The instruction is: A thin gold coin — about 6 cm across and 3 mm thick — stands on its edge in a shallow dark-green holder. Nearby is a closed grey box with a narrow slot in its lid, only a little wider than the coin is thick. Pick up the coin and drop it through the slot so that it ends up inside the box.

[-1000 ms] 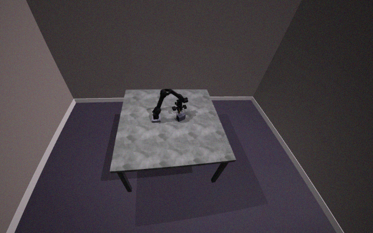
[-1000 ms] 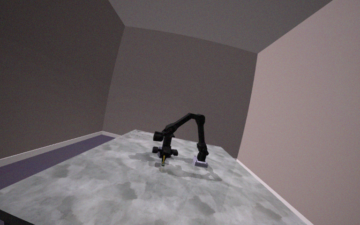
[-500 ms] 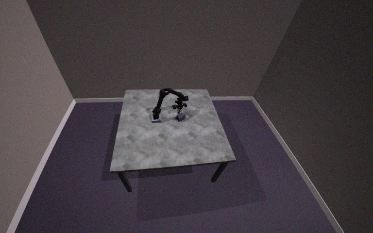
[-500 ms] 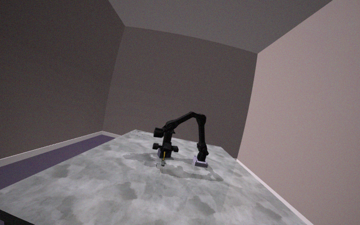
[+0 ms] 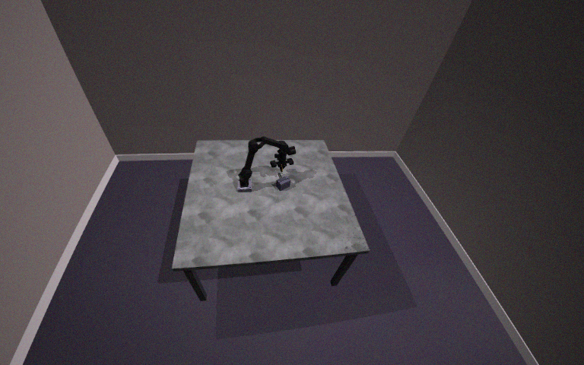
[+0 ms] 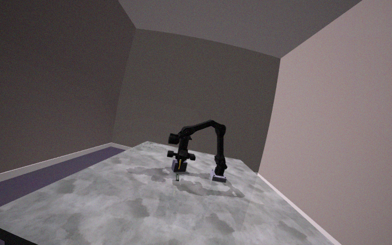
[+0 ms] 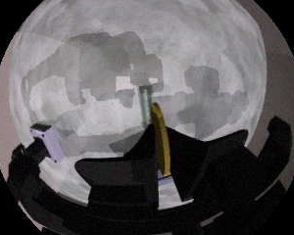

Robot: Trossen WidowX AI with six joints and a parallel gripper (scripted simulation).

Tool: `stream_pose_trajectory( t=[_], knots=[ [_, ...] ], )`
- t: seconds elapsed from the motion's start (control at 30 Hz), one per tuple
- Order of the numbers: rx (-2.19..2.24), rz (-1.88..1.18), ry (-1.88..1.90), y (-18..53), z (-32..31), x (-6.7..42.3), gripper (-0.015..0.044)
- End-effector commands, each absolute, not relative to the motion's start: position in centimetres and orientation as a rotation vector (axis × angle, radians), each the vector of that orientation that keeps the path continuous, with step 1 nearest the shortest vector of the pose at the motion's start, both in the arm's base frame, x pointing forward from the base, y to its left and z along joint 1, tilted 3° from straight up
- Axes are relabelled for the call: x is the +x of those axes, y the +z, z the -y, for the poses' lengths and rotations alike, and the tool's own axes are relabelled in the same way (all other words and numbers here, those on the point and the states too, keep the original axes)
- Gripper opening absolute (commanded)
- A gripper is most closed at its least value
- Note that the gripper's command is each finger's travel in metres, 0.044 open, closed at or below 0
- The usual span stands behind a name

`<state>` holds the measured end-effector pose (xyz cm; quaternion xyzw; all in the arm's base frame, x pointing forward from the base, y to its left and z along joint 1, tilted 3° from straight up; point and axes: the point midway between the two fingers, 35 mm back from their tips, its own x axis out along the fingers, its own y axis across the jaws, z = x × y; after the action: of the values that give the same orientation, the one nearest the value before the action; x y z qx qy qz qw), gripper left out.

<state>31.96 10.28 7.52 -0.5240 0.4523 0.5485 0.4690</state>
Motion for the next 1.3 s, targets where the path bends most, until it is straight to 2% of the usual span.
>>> stream_pose_trajectory(
  t=[0.0, 0.37, 1.27],
  knots=[
    [-1.29, -1.106, 1.342, 8.5, -10.2, 32.0, 0.0],
    [-1.274, -1.118, 1.327, 10.4, -10.1, 31.8, 0.0],
    [-0.586, -1.473, 0.647, 10.5, -9.6, 31.6, 0.0]
  ],
)
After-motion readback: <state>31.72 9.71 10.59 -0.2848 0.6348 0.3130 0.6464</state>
